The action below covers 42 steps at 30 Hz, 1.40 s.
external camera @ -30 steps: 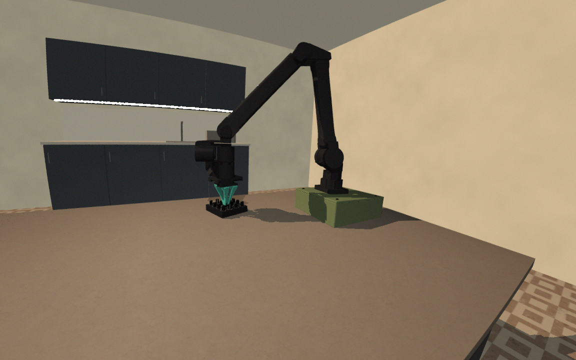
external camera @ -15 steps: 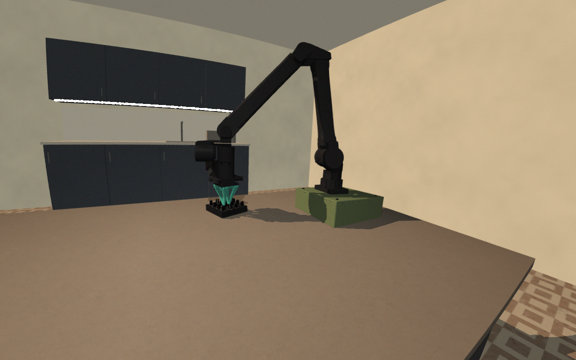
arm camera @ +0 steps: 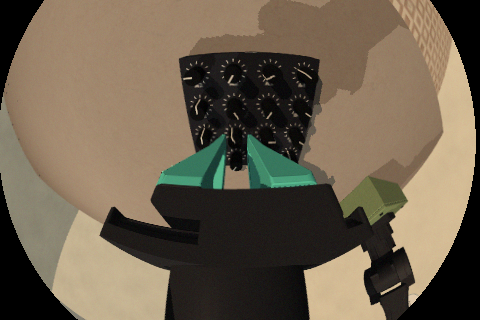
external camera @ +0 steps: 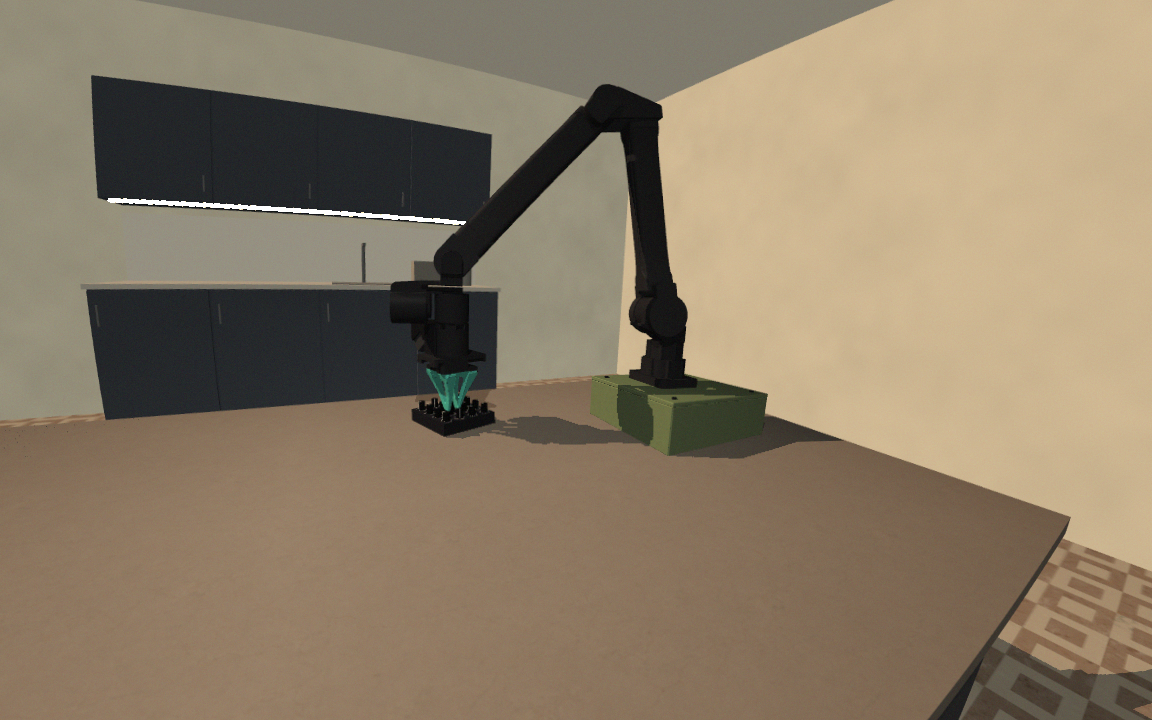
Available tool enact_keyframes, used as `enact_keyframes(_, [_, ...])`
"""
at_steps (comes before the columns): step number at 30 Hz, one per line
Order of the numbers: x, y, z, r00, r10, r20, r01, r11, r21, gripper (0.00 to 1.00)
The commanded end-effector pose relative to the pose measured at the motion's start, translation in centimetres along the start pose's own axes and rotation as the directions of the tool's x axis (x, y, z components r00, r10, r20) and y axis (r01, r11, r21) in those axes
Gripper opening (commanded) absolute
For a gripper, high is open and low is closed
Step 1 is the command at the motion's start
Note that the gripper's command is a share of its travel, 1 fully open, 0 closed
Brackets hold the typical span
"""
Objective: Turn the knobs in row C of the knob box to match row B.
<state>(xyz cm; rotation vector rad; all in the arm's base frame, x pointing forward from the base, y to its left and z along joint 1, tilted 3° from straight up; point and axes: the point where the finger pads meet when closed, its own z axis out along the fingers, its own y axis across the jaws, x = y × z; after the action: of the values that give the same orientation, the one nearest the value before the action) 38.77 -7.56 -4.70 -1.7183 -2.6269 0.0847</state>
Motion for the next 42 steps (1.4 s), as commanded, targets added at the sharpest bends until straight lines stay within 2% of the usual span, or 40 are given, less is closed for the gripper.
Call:
enact_keyframes(1, [-1.3, 1.0, -1.9, 0.999, 0.025, 0.026, -0.024, 0.999, -0.036, 0.19])
enact_keyframes(4, [-1.8, 1.9, -3.1, 0.999, 0.024, 0.038, -0.022, 0.998, -0.055, 0.19])
enact_keyframes(9, [-1.7, 2.0, -4.0, 0.999, 0.021, 0.038, -0.019, 0.998, -0.056, 0.19])
enact_keyframes(10, [-0.4, 0.3, -2.1, 1.000, 0.013, 0.004, -0.013, 1.000, -0.002, 0.19])
enact_keyframes(13, [-1.5, 2.2, -5.2, 0.999, 0.015, 0.039, -0.013, 0.998, -0.057, 0.19])
enact_keyframes(18, [-1.3, 2.3, -6.2, 0.999, 0.010, 0.040, -0.007, 0.998, -0.058, 0.19])
enact_keyframes(20, [-0.1, 0.7, -4.0, 1.000, 0.004, 0.004, -0.004, 1.000, 0.000, 0.19])
enact_keyframes(21, [0.2, 0.2, -3.7, 1.000, 0.003, -0.002, -0.003, 1.000, 0.008, 0.19])
enact_keyframes(27, [-0.3, 0.9, -4.6, 1.000, 0.004, 0.012, -0.004, 1.000, -0.014, 0.19])
enact_keyframes(42, [-0.3, 0.9, -4.6, 1.000, 0.004, 0.012, -0.004, 1.000, -0.014, 0.19])
